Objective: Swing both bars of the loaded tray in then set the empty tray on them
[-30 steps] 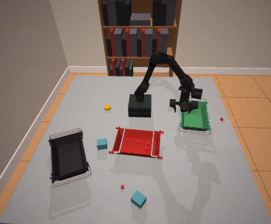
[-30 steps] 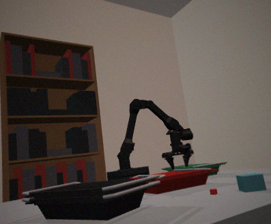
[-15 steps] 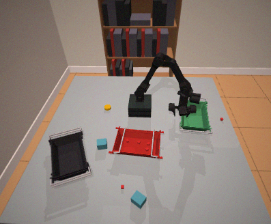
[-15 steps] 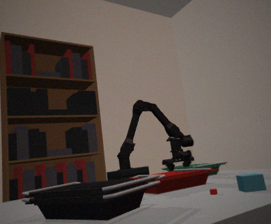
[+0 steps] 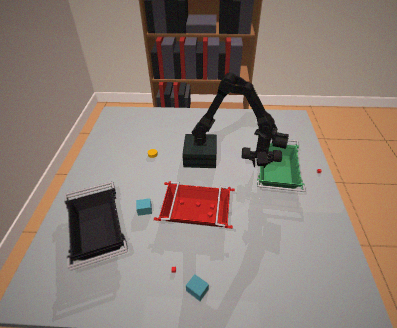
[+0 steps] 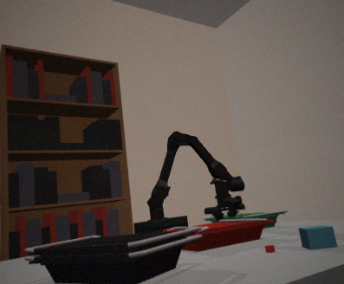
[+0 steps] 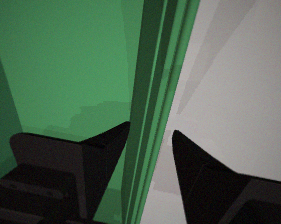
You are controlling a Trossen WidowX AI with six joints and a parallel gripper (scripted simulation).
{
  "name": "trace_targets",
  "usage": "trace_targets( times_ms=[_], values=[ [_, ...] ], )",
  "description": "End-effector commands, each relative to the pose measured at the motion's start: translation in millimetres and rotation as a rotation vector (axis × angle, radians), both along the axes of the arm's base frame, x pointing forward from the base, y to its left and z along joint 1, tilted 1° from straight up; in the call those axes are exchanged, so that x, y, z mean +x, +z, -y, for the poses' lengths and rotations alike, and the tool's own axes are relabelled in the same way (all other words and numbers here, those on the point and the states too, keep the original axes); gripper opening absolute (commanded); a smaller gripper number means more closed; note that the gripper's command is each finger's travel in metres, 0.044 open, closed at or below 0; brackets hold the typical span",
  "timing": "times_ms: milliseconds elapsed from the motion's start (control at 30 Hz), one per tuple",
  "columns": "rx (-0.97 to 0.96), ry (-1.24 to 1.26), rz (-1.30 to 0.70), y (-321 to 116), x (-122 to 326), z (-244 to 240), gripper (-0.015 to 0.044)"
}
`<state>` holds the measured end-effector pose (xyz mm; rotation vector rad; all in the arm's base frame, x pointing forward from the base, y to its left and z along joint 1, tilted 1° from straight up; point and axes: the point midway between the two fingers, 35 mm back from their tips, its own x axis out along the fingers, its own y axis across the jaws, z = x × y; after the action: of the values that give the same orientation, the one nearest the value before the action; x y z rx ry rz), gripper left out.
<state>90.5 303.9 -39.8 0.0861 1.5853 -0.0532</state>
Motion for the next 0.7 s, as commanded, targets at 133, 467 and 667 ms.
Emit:
trace_targets(
  times_ms=[133, 467, 667],
  values=[
    [-0.002, -0.004, 0.001, -0.5, 0.0, 0.6, 0.0161],
    [-0.002, -0.004, 0.001, -0.5, 0.0, 0.6, 0.0095],
    [-0.002, -0.004, 0.001, -0.5, 0.0, 0.6, 0.0055]
  ],
)
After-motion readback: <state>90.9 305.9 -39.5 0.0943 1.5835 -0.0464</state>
